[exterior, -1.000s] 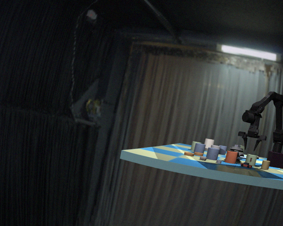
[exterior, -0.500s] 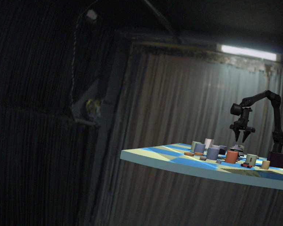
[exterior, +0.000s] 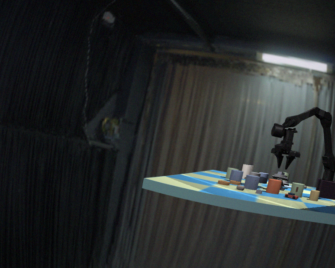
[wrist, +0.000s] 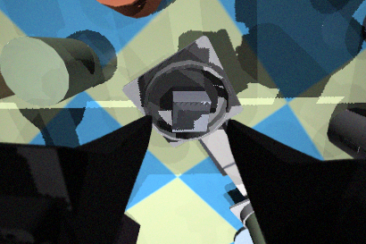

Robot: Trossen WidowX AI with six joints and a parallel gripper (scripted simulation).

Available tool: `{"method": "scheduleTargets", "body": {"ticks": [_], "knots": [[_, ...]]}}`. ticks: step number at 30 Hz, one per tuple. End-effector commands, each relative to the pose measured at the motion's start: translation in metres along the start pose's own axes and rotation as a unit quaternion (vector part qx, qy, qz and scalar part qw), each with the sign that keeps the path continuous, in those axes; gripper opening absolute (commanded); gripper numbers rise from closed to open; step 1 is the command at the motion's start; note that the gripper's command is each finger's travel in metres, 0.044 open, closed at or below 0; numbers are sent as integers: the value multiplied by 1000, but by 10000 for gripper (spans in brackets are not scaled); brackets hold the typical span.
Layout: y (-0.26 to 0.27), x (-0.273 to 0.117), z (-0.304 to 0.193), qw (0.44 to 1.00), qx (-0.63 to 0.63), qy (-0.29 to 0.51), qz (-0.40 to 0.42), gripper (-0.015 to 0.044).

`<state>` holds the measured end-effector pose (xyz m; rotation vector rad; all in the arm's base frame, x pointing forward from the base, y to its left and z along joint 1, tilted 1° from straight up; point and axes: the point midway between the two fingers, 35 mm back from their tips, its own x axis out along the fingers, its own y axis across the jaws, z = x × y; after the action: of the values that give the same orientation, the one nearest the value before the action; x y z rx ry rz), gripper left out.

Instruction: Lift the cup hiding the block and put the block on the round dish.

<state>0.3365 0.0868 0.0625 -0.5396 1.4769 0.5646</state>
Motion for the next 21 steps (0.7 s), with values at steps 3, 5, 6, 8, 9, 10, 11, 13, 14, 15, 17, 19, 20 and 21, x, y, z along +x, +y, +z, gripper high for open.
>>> {"method": "scheduleTargets", "body": {"ticks": [3, 5, 6, 8, 9, 10, 11, 13, 14, 15, 17, 19, 20, 21], "knots": [[-1, 12, -2, 1000, 2, 6, -1, 260], [-1, 15, -2, 1000, 3, 6, -1, 260], [-1, 17, -2, 1000, 3, 6, -1, 260], [-1, 20, -2, 1000, 3, 6, -1, 260], [-1, 22, -2, 1000, 3, 6, -1, 260], [-1, 23, -2, 1000, 3, 6, -1, 260], [-1, 25, -2, 1000, 3, 6, -1, 260], [-1, 28, -2, 1000, 3, 6, -1, 260], [-1, 30, -2, 1000, 3, 6, -1, 260], [-1, 31, -2, 1000, 2, 6, -1, 260], [-1, 35, -2, 1000, 2, 6, -1, 260], [-1, 38, -2, 1000, 2, 6, -1, 260], [-1, 39, -3, 1000, 2, 6, -1, 260], [-1, 40, -3, 1000, 2, 6, -1, 260]]}}
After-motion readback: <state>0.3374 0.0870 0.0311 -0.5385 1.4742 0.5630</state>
